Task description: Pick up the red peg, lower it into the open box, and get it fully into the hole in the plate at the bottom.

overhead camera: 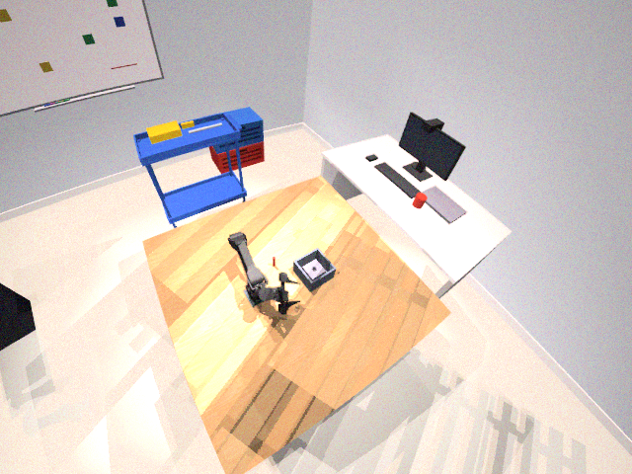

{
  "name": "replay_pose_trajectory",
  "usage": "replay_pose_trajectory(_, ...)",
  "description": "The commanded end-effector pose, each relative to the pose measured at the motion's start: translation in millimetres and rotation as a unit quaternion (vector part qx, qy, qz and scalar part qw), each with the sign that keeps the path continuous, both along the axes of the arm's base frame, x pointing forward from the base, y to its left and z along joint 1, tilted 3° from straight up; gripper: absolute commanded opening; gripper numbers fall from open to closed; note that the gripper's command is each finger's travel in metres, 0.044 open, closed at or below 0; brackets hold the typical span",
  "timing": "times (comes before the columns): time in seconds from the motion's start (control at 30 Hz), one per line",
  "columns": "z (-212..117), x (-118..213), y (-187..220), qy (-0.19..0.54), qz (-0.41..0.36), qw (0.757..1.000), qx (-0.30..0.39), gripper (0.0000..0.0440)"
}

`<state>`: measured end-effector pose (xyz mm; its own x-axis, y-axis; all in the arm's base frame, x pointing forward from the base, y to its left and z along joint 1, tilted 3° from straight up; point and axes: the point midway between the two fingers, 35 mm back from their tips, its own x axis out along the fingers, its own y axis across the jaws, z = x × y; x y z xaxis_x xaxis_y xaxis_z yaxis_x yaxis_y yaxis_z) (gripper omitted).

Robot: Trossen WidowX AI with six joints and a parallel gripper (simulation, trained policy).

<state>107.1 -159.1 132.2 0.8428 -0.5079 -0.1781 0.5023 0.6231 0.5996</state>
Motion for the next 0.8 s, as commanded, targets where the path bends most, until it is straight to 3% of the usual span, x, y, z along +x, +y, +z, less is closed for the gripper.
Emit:
replay_pose_trajectory(0.0,3.2,1.3,-1.1,0.005,0.002,1.000,-0.008,0.0421)
replay_pose_trajectory(0.07,7.0,6.1,-2.4,0.017,0.009,1.000,-0.013,0.0440)
replay_pose_trajectory(0.37,25.0,38.8,-3.1,0.055,0.041,0.997,0.020,0.0440)
replay_pose_trajectory(0.77,60.5,91.7,21.8,0.094,0.099,0.987,0.086,0.0418)
